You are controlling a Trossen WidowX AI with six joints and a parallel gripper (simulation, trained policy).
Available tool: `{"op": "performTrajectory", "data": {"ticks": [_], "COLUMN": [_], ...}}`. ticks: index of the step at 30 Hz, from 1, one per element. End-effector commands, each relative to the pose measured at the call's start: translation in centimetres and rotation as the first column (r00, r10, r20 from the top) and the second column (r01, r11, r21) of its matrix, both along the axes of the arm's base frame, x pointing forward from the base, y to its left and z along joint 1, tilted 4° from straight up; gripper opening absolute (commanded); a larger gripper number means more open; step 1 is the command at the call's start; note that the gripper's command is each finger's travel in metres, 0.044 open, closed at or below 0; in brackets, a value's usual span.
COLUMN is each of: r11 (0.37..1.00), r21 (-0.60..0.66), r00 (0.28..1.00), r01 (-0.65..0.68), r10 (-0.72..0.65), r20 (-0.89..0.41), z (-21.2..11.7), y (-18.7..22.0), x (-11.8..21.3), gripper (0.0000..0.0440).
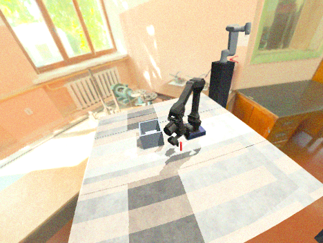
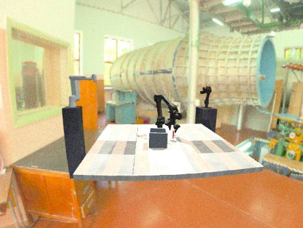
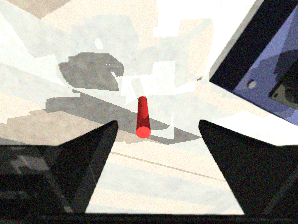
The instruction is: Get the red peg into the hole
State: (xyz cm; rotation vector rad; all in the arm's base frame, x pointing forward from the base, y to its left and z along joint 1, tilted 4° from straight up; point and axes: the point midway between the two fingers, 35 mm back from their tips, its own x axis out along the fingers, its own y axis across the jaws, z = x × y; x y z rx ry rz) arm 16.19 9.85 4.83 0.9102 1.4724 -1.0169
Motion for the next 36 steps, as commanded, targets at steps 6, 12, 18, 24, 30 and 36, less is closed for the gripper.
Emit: {"op": "performTrajectory", "data": {"ticks": [6, 12, 18, 24, 30, 36], "r11": [0.998, 0.998, 0.999, 0.998, 0.993, 0.986], "r21": [-0.017, 0.002, 0.021, 0.053, 0.094, 0.136], "r00": [0.998, 0.998, 0.999, 0.998, 0.994, 0.986], "r01": [0.055, 0.061, 0.042, 0.045, 0.073, 0.092], "r10": [-0.055, -0.061, -0.042, -0.047, -0.080, -0.109], "r20": [-0.003, 0.003, 0.007, 0.035, 0.080, 0.124], "z": [-2.6, -3.8, -4.5, -4.3, -3.0, -1.3], "y": [-0.4, 0.1, 0.5, 0.9, 1.3, 1.6], "x": [-0.2, 0.3, 0.8, 1.6, 2.4, 3.3], "gripper": [0.0380, 0.0229, 0.0071, 0.0000, 0.0000, 0.0000]}}
